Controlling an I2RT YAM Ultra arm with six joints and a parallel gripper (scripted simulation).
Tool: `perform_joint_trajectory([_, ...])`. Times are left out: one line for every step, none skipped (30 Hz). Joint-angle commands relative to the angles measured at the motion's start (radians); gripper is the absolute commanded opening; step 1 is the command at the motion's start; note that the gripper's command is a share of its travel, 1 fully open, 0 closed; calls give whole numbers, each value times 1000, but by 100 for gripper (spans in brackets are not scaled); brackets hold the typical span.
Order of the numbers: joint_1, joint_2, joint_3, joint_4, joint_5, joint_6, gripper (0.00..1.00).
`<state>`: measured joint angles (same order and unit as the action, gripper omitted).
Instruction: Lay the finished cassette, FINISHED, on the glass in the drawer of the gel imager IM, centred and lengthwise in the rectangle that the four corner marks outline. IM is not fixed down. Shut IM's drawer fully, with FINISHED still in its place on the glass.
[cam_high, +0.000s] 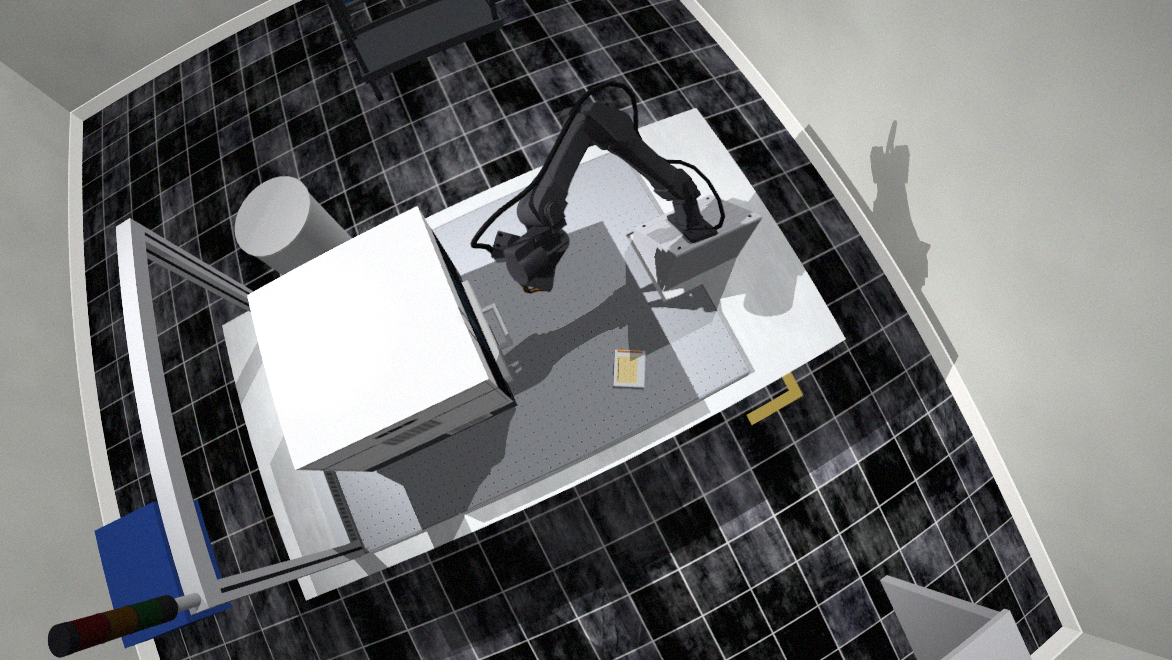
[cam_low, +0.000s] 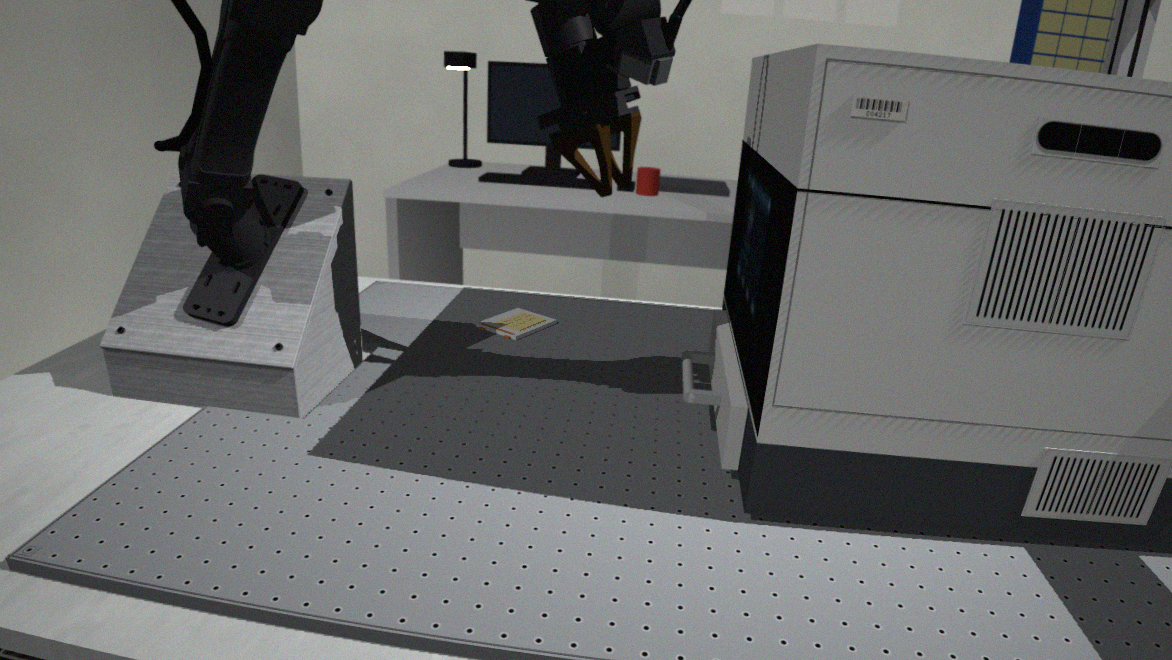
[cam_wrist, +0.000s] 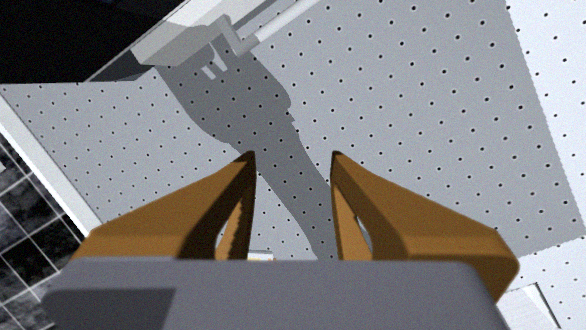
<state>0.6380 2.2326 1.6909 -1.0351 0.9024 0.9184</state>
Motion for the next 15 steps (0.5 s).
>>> perform_joint_trajectory([24, -47, -29, 21, -11, -30, 35])
perform_joint_trajectory([22, -51, -40, -11, -21, -48, 35])
perform_joint_trajectory([19, -50, -45, -29, -31, -62, 35])
perform_joint_trajectory([8, -49, -49, -44, -40, -76, 35])
perform_joint_trajectory([4, -54, -65, -43, -45, -82, 35])
perform_joint_trajectory([7, -65, -94, -16, -45, -81, 35])
perform_joint_trajectory([0, -64, -97, -43, -56, -95, 35])
perform_joint_trajectory([-5, -64, -102, -57, -65, -110, 35])
perform_joint_trajectory([-8, -63, -107, -71, -75, -124, 35])
perform_joint_trajectory([-1, -68, -124, -70, -79, -131, 35])
perform_joint_trajectory([5, -79, -154, -52, -79, -132, 35])
perform_joint_trajectory([5, -91, -183, -11, -79, -129, 35])
perform_joint_trajectory([2, -91, -187, -50, -89, -146, 35])
perform_joint_trajectory([-4, -90, -192, -65, -99, -160, 35])
perform_joint_trajectory([-16, -89, -196, -80, -109, -173, 35])
